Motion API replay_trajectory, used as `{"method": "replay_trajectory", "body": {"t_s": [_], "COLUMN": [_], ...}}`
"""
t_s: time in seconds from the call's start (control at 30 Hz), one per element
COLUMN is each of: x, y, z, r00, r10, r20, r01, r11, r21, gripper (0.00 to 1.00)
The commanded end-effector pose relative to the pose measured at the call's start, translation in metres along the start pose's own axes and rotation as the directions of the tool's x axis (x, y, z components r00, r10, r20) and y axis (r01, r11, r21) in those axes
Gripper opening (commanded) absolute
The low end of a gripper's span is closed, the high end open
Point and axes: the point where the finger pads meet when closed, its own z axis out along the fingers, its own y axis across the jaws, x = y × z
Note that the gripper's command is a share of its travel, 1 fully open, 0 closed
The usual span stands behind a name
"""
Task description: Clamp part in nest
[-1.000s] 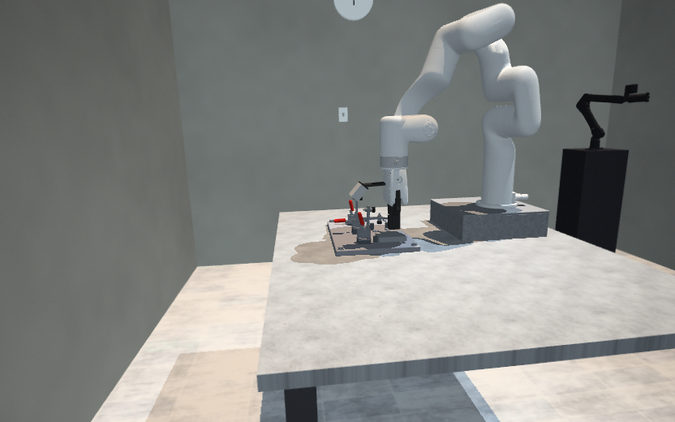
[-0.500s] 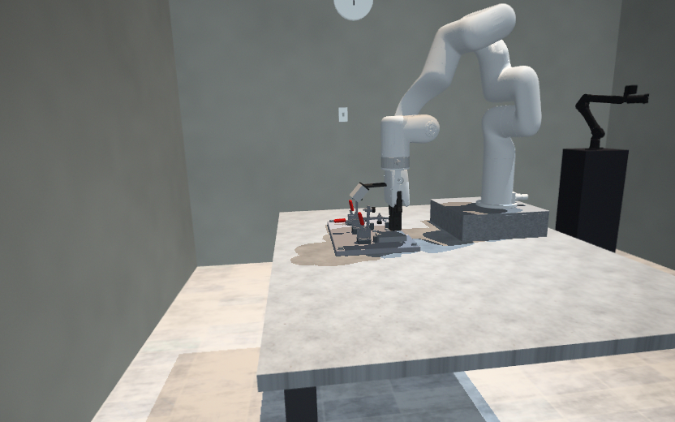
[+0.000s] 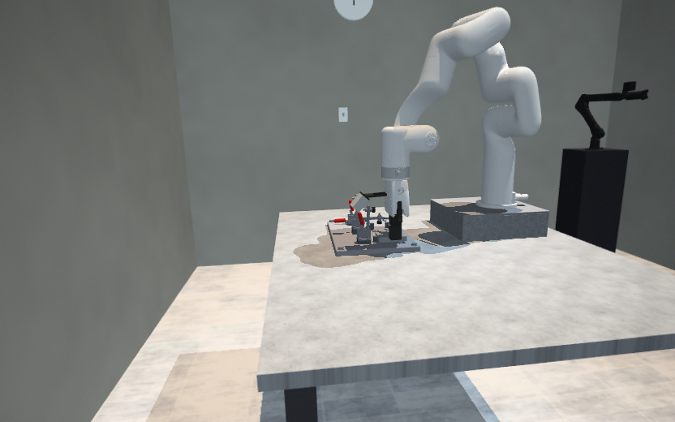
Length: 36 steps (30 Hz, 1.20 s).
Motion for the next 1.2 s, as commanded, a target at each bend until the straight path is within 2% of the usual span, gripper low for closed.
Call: {"method": "replay_trajectory", "body": {"t_s": [0.0, 1.17], "x": [0.002, 0.0032], "y": [-0.0009, -0.0014], "z": [0.0048, 0.0107], "r00": [1.0, 1.0], "r10": [0.0, 0.0], "r20": [-0.004, -0.004], "r01": [0.0, 0.0], "r11": [1.0, 1.0], "r21": [0.002, 0.002], "gripper": [0.0, 0.0]}}
